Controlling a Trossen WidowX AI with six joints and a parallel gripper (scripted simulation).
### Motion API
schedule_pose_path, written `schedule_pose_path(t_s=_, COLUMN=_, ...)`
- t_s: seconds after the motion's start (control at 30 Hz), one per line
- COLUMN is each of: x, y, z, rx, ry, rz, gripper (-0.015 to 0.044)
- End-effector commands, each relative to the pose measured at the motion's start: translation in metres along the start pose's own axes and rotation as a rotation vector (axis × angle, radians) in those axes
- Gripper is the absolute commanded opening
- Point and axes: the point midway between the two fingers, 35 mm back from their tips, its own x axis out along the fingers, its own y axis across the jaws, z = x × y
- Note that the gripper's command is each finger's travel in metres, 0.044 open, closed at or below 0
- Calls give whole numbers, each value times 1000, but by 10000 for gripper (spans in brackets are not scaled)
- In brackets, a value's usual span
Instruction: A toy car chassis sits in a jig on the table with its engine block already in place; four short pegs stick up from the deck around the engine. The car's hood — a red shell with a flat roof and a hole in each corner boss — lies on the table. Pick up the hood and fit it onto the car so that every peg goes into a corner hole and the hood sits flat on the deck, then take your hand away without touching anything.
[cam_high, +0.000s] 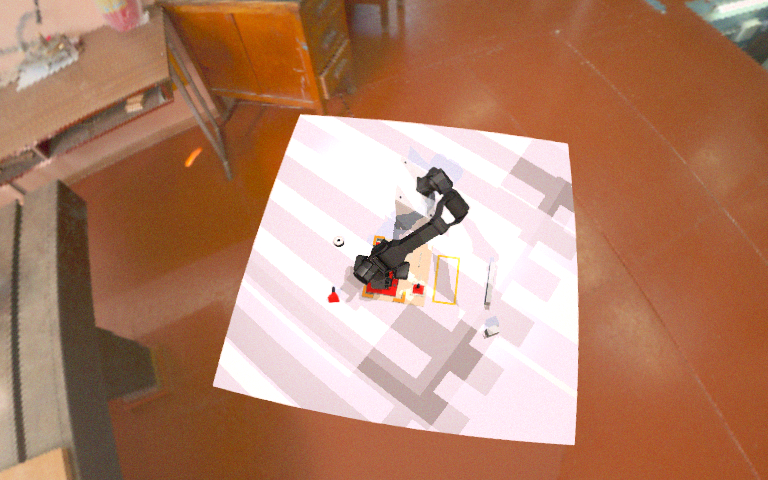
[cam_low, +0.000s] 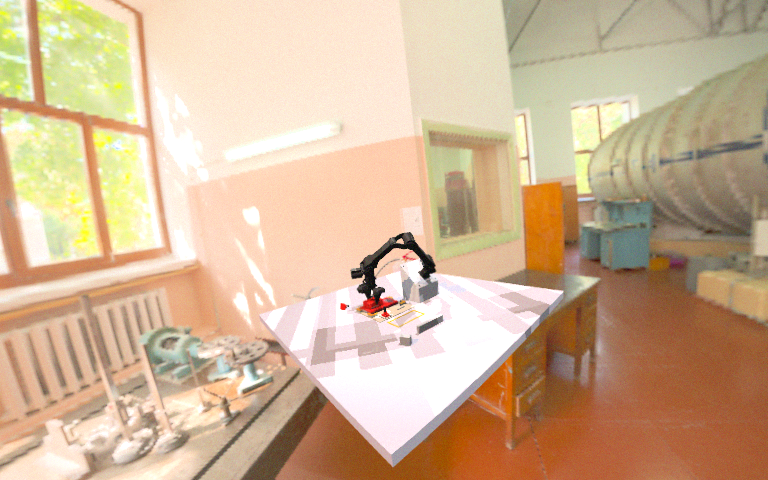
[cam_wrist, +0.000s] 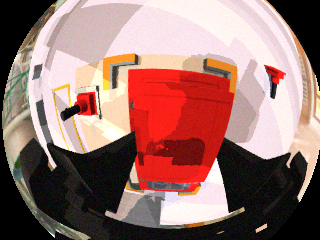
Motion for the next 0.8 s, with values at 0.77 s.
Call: schedule_pose_path(t_s=0.77, x=-4, y=0, z=0, rx=1, ry=-6, rz=0, gripper=0)
